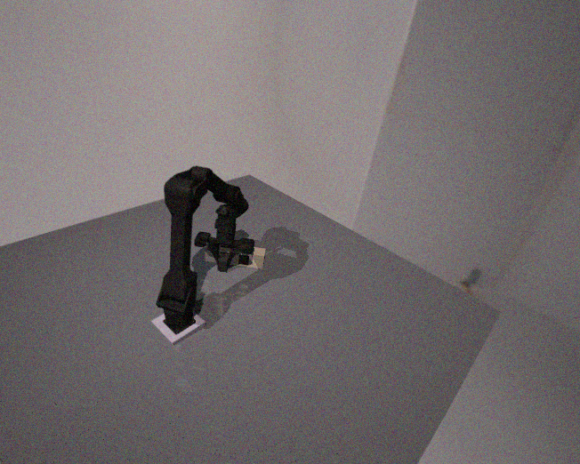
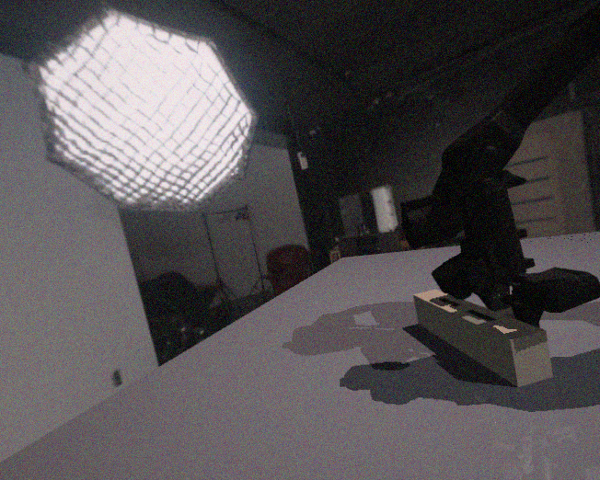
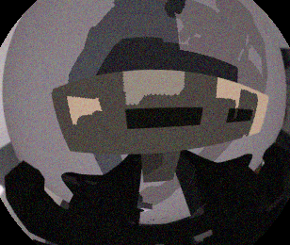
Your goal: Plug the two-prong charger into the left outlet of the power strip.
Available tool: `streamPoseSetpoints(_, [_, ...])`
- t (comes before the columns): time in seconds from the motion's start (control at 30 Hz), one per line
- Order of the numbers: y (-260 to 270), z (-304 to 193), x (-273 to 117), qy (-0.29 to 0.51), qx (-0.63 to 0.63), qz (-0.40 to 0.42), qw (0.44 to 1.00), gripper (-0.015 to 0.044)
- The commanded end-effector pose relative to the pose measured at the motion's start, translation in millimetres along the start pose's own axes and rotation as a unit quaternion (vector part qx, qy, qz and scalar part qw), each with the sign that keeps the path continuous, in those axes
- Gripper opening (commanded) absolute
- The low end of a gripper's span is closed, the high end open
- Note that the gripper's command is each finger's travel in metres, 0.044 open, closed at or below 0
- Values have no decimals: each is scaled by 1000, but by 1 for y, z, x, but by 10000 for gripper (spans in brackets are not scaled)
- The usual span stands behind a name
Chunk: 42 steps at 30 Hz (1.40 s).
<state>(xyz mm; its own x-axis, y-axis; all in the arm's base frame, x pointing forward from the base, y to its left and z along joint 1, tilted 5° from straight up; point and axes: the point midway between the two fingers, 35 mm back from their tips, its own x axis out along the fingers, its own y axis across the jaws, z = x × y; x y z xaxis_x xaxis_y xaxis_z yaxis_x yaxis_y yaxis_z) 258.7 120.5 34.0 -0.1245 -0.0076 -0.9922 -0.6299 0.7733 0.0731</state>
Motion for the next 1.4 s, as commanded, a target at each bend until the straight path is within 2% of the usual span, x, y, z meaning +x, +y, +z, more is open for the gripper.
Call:
streamPoseSetpoints(0.0, [1, 9, -2, -17, -3, -1, 1000, 0])
streamPoseSetpoints(0.33, [0, 0, 0, 0, 0, 0, 1000, 0])
streamPoseSetpoints(0.9, [0, 0, 0, 0, 0, 0, 1000, 440])
streamPoseSetpoints(1.37, [0, -4, 0, -5, -1, 0, 1000, 440])
